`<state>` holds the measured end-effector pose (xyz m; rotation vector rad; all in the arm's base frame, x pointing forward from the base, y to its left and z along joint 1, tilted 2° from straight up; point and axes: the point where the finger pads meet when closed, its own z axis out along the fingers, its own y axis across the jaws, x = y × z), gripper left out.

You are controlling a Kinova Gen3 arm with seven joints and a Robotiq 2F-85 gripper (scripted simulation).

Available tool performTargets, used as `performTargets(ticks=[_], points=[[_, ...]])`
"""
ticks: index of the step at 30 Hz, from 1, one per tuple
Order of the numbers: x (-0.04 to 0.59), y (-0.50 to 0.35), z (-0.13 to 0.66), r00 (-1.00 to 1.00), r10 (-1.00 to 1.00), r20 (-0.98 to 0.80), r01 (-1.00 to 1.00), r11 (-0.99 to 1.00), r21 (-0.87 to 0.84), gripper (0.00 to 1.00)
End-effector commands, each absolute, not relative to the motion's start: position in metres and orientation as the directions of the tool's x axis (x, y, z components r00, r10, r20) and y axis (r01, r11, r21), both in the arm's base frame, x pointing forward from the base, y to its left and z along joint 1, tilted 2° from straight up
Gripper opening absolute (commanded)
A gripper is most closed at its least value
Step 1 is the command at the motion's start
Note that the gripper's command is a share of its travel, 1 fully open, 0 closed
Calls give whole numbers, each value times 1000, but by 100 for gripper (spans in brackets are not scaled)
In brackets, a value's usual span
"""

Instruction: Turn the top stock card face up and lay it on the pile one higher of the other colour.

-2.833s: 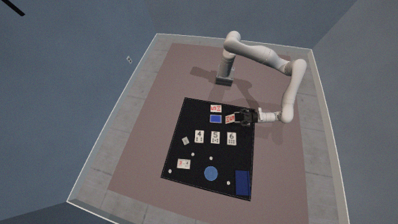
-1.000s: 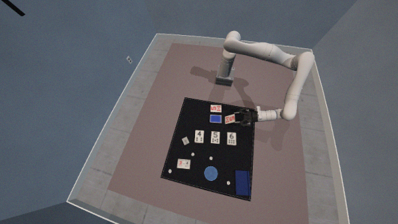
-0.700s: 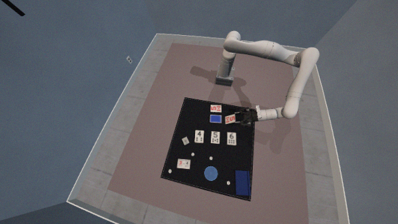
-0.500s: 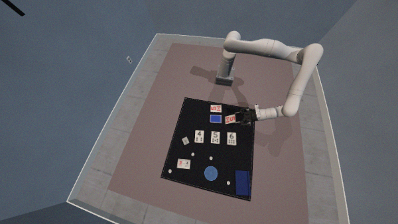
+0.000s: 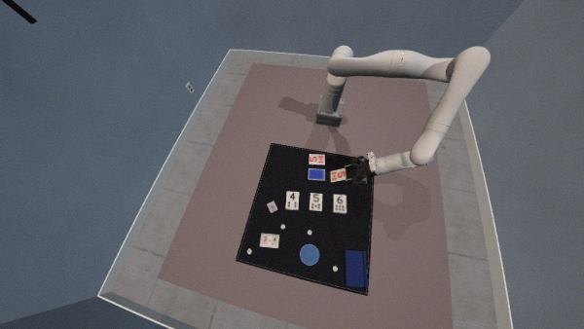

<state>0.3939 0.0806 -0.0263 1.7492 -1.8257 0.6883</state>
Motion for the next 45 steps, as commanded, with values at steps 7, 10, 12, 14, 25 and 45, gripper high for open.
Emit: performTargets(ticks=[7, 10, 12, 14, 25, 45], points=[[395, 78, -23, -49, -861, 506, -999, 51, -9, 71], [395, 78, -23, -49, -872, 487, -999, 51, -10, 71], [396, 78, -24, -50, -892, 450, -999, 51, -10, 71], [396, 78, -24, -51, -909, 414, -999, 52, -10, 71], [396, 77, -27, -54, -972, 229, -999, 54, -9, 71], [391, 77, -33, -55, -998, 6, -998, 55, 6, 71]])
